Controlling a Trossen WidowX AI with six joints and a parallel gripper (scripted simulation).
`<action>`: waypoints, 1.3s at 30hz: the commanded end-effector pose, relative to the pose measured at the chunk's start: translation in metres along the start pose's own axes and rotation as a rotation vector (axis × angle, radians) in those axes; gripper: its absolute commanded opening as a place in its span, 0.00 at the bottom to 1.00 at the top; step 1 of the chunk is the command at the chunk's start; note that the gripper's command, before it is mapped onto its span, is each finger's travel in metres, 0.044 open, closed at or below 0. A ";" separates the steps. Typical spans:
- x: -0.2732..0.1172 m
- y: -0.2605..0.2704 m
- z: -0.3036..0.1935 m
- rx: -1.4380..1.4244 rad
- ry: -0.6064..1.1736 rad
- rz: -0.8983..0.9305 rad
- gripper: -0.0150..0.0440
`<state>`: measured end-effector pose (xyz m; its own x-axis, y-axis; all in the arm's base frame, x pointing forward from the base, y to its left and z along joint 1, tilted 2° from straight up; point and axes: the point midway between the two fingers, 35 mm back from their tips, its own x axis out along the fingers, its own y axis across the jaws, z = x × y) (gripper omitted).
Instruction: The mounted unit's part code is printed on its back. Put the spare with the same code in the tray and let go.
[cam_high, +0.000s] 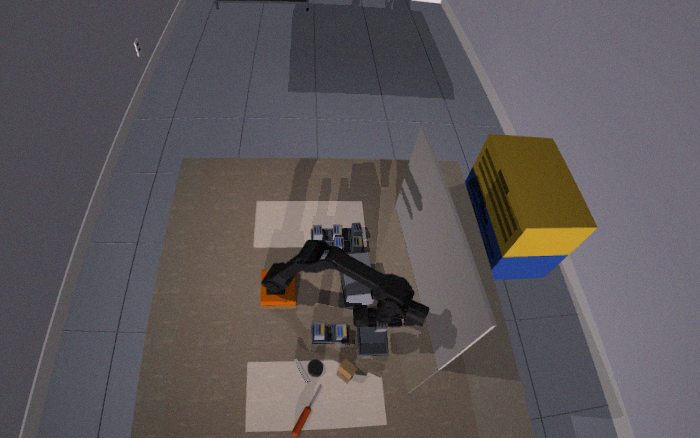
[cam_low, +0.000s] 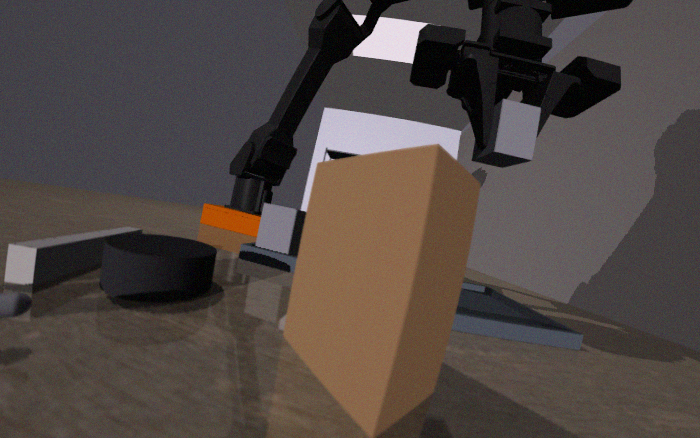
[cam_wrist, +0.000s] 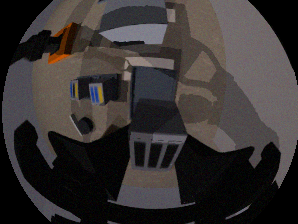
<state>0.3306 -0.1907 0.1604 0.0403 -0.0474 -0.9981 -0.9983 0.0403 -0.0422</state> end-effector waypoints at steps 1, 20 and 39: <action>0.004 -0.001 0.000 -0.004 -0.005 -0.002 0.25; 0.018 -0.002 0.000 -0.004 -0.005 -0.002 0.25; 0.032 -0.003 -0.001 -0.004 -0.005 -0.002 0.25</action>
<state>0.3345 -0.1934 0.1316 0.0405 -0.0475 -0.9981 -0.9983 0.0403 -0.0424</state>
